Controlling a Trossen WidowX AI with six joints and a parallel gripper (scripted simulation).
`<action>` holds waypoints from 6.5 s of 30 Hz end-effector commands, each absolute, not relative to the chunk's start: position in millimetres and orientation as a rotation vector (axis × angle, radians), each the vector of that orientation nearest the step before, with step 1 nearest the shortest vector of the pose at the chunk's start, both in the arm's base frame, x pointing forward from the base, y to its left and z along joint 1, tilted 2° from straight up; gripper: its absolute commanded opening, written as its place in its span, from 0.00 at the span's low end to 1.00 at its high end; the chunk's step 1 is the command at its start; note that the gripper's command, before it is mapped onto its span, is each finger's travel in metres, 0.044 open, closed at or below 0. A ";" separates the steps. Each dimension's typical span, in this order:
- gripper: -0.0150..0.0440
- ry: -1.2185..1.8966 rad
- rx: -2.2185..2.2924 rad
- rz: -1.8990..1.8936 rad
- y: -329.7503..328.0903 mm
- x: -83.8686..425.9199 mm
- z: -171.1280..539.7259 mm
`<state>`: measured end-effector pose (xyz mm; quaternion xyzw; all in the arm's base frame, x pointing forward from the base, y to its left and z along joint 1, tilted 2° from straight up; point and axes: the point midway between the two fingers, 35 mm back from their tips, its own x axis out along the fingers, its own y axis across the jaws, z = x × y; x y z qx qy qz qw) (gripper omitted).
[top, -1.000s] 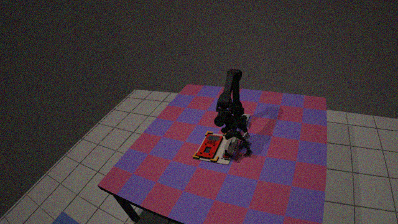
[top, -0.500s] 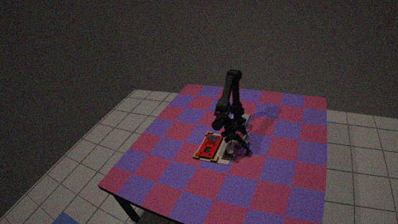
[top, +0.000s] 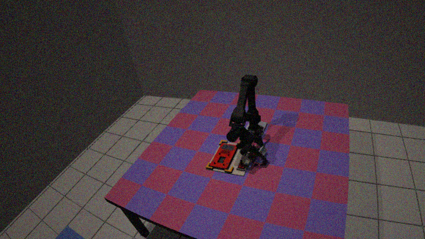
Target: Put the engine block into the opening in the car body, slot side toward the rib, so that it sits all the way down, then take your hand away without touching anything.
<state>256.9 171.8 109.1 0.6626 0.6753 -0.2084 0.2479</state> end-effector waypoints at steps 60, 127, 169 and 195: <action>0.25 1.853 1.806 -0.579 175.3 257.7 35.0; 1.00 1.848 1.807 -0.589 146.7 263.9 71.0; 1.00 1.635 0.506 -0.087 169.4 263.7 105.9; 1.00 1.536 0.005 0.082 184.2 261.3 135.0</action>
